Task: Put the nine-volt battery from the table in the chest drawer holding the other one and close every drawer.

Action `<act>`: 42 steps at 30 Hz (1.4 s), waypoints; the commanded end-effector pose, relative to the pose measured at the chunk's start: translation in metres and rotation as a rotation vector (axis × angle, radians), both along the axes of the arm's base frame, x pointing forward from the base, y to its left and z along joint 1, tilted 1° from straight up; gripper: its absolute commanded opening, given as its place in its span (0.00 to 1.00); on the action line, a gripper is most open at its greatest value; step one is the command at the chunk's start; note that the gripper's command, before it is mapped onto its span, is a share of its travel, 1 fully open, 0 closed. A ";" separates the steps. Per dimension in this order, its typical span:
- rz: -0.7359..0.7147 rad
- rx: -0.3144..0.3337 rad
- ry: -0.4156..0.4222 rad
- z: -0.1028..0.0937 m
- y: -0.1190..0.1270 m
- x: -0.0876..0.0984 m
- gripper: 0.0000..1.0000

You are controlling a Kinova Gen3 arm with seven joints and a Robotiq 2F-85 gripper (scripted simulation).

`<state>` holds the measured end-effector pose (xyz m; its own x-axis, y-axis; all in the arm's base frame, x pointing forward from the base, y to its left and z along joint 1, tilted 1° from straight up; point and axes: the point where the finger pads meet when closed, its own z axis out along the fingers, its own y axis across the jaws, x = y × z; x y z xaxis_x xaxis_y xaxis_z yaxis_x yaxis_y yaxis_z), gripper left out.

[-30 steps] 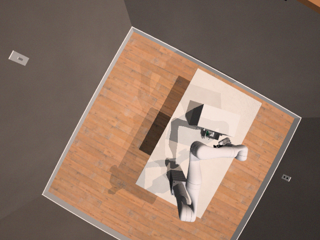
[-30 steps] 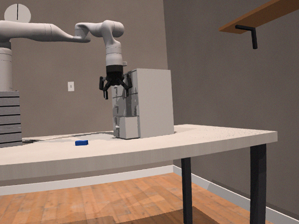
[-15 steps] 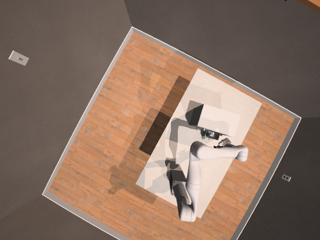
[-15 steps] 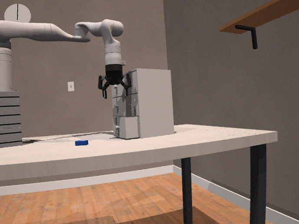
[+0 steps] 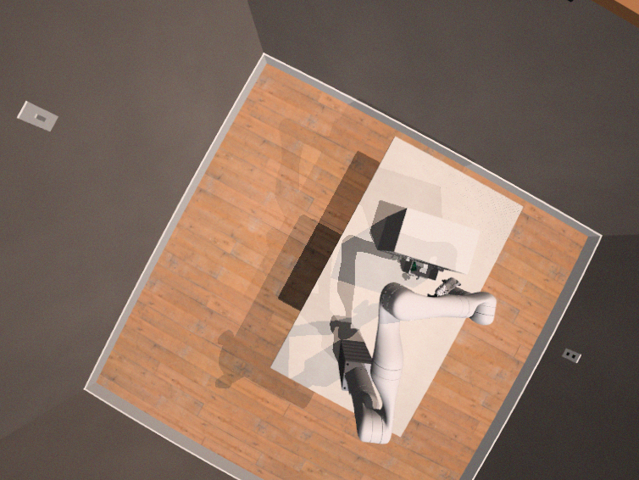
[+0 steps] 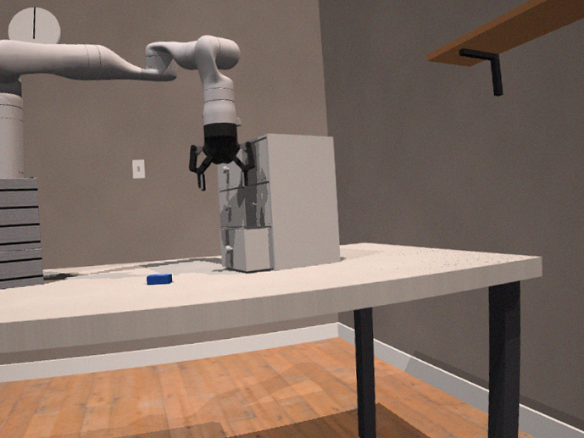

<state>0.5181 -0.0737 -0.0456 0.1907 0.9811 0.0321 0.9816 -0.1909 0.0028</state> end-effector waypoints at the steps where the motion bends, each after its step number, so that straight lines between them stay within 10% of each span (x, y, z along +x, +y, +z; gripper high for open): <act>1: 0.020 0.000 -0.003 0.003 0.000 0.000 1.00; 42: 0.530 -0.009 -0.008 0.024 -0.007 -0.021 1.00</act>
